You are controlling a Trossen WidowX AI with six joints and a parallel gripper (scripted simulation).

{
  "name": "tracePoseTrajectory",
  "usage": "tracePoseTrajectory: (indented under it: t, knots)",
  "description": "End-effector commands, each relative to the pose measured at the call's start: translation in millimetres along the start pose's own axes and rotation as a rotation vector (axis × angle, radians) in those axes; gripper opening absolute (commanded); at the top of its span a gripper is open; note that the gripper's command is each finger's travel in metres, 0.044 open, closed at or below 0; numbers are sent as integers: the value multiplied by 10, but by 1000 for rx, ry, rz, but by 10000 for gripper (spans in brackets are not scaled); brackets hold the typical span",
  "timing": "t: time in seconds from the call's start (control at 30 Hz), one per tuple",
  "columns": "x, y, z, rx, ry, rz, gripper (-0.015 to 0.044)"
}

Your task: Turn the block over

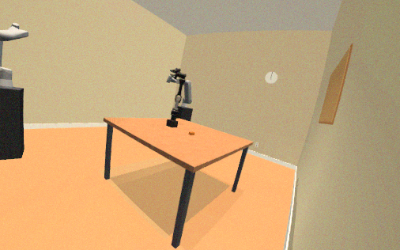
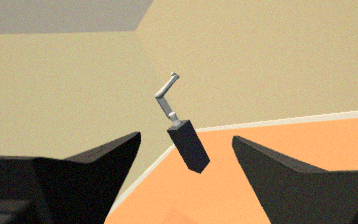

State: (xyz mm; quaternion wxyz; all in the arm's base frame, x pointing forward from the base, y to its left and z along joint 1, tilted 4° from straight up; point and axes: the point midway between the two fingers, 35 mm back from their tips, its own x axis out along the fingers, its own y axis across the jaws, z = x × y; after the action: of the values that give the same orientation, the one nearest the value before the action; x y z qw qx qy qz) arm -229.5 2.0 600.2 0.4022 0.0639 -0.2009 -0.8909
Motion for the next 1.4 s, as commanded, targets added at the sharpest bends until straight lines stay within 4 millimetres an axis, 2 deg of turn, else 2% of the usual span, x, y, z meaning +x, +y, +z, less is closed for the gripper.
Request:
tracePoseTrajectory:
  t: [0.0,0.07,0.23,0.33,0.47,0.63,0.83,1.0,1.17,1.37]
  knots:
    - [3,24,1,-5,-3,3,426]
    - [21,222,5,-43,-25,24,440]
    - [34,993,-51,-183,-107,127,440]
    - [5,1386,-125,-248,-145,191,440]
    - [-81,1944,-289,-334,-195,295,440]
    - [-259,2615,-590,-436,-242,445,440]
    - [-585,3328,-1064,-547,-268,655,440]
    - [-938,3817,-1548,-636,-267,840,440]
    - [-1325,4182,-2106,-726,-236,1019,440]
    - [-1846,4456,-2848,-844,-168,1239,440]
